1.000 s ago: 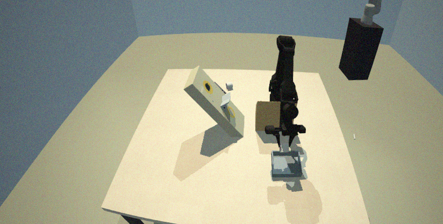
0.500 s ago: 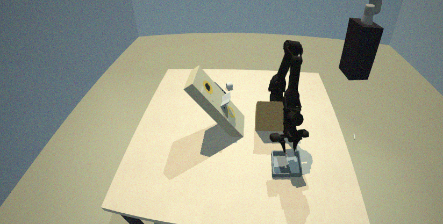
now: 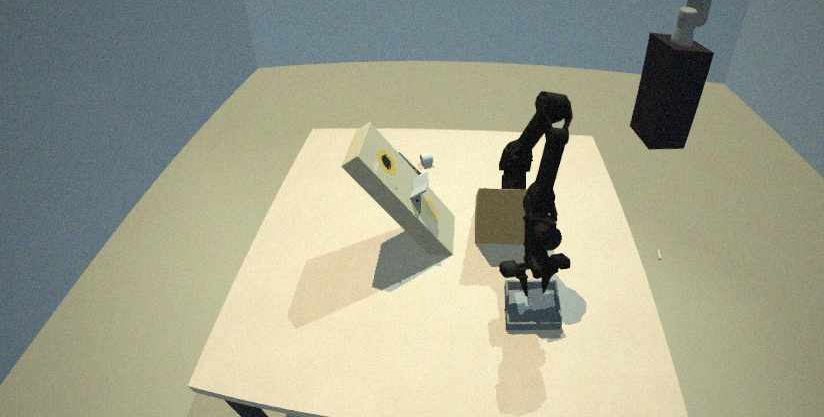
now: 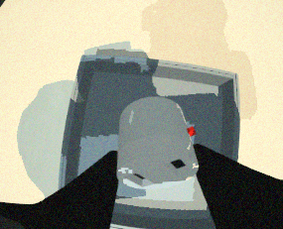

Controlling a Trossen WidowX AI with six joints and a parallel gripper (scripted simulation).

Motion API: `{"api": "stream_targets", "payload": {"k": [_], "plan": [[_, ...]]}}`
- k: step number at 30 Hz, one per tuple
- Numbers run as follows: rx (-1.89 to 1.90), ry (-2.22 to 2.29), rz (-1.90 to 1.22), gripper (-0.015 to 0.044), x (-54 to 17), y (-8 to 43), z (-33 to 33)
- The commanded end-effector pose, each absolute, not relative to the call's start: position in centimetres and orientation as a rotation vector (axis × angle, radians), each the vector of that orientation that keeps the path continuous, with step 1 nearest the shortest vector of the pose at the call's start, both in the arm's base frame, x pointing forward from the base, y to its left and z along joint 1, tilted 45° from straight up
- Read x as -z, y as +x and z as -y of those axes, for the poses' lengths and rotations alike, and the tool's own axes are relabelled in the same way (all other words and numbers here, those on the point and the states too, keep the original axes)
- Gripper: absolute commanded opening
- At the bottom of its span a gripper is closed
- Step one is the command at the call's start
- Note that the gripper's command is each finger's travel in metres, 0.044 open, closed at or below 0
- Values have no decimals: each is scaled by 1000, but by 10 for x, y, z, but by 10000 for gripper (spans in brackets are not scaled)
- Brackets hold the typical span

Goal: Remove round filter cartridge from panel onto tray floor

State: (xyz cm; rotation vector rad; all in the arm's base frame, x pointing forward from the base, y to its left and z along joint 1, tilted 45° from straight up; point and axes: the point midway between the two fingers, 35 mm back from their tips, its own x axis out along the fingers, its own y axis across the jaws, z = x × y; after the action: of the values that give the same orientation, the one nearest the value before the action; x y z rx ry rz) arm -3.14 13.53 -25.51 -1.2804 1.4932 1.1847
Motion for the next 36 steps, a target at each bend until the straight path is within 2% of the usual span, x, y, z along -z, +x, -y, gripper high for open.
{"api": "stream_targets", "payload": {"k": [1, 4, 21, 25, 31, 36], "plan": [[-1183, -1273, -1497, 0, 262, -33, -126], [-1183, -1273, -1497, 0, 264, -33, -124], [-1181, -1285, -1498, 440, 262, -32, -125], [-1181, -1285, -1498, 440, 257, -32, -131], [-1179, -1286, -1498, 440, 213, -23, -172], [-1177, -1277, -1501, 440, 221, -25, -166]]}}
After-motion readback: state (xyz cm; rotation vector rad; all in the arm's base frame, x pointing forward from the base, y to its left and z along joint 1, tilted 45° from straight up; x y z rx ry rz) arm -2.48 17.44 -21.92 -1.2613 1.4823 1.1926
